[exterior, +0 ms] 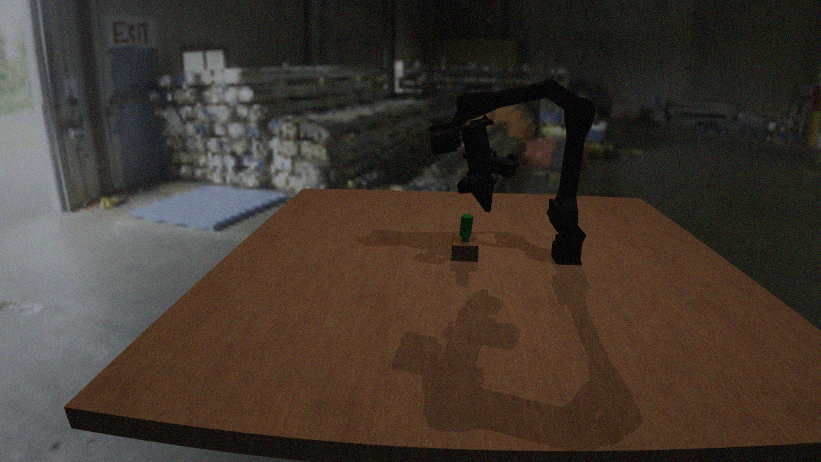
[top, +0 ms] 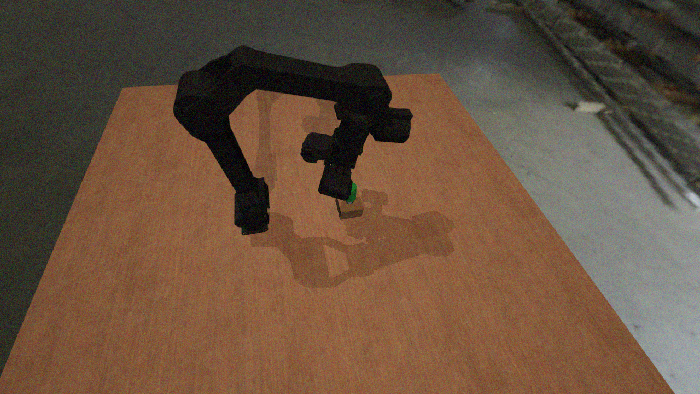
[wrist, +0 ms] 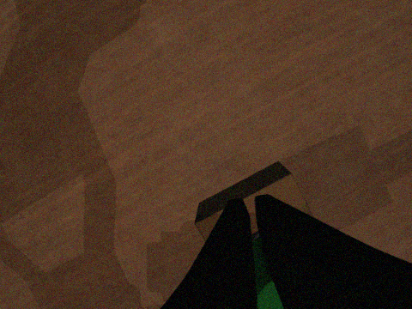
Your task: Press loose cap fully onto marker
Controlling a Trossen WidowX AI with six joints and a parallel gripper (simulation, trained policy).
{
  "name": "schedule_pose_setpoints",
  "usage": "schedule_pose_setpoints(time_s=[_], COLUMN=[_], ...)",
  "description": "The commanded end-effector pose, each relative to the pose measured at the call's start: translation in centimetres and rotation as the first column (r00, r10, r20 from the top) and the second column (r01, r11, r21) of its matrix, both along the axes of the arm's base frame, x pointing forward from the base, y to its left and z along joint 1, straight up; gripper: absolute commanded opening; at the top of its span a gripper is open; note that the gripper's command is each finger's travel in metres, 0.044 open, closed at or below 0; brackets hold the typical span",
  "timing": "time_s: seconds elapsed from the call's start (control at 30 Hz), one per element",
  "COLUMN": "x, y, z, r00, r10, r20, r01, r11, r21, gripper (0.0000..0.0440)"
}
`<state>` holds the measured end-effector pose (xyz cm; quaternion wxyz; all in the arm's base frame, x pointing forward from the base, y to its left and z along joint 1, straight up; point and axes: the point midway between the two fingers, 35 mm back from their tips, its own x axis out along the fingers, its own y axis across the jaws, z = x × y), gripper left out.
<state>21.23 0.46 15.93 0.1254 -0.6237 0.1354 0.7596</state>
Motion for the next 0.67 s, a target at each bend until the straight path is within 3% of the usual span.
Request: schedule_pose_setpoints(time_s=[0.0,0.63], x=[-0.7,-1.9], y=[0.0,0.0], z=[0.7,3.4], r00=[1.000,0.982], r10=[0.010,0.086], r20=[0.011,0.169], r01=[-0.010,-0.099], r11=[1.000,0.992], r21=[0.021,0.072], gripper=[0.0021,0.0025])
